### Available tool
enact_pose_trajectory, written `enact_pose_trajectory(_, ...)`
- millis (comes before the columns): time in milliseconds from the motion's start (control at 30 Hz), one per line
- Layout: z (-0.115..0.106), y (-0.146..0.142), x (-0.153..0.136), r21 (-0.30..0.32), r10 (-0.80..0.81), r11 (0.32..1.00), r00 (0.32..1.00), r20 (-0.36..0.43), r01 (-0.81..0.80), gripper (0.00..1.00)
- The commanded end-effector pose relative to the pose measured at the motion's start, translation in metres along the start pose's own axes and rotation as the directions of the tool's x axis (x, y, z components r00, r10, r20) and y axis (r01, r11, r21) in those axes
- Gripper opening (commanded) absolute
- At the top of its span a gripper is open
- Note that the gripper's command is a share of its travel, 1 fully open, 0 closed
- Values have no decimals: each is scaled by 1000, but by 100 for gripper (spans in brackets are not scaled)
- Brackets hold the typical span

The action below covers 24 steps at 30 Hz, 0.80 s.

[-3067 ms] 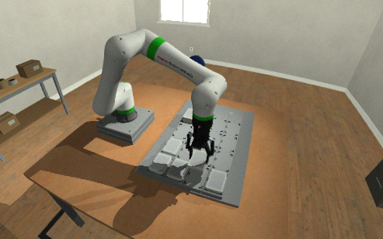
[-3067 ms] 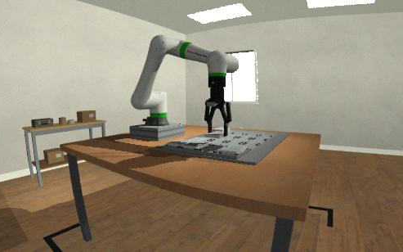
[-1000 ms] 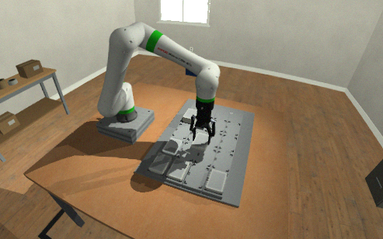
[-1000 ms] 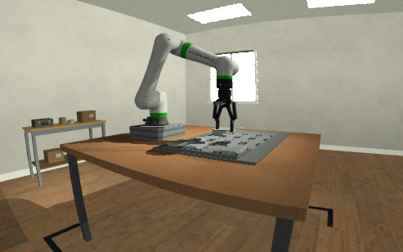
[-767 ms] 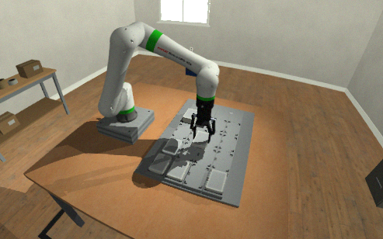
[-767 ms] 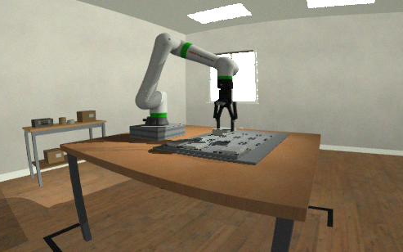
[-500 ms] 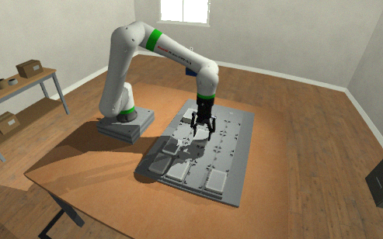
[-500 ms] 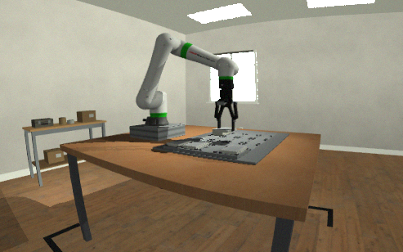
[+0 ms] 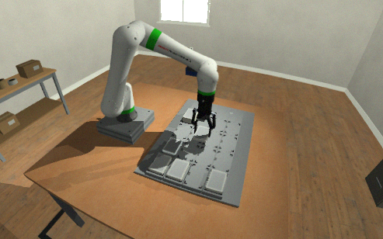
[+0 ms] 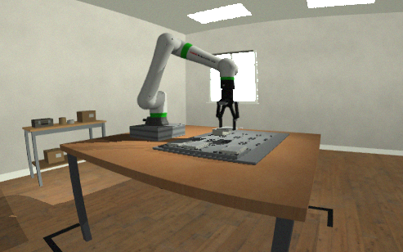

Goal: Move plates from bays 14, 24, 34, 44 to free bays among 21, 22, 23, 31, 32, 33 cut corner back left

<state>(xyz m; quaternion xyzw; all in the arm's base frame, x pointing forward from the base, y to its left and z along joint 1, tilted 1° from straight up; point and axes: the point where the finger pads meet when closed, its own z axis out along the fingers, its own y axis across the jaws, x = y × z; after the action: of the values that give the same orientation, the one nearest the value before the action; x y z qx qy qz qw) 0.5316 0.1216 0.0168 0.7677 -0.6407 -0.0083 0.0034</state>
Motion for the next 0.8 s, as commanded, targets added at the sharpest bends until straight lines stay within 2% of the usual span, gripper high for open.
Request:
enact_pose_trajectory(0,-1,2,-11,2,0,1000,1000,0,0,10)
enact_pose_trajectory(767,-1,13,-65,2,0,1000,1000,0,0,10)
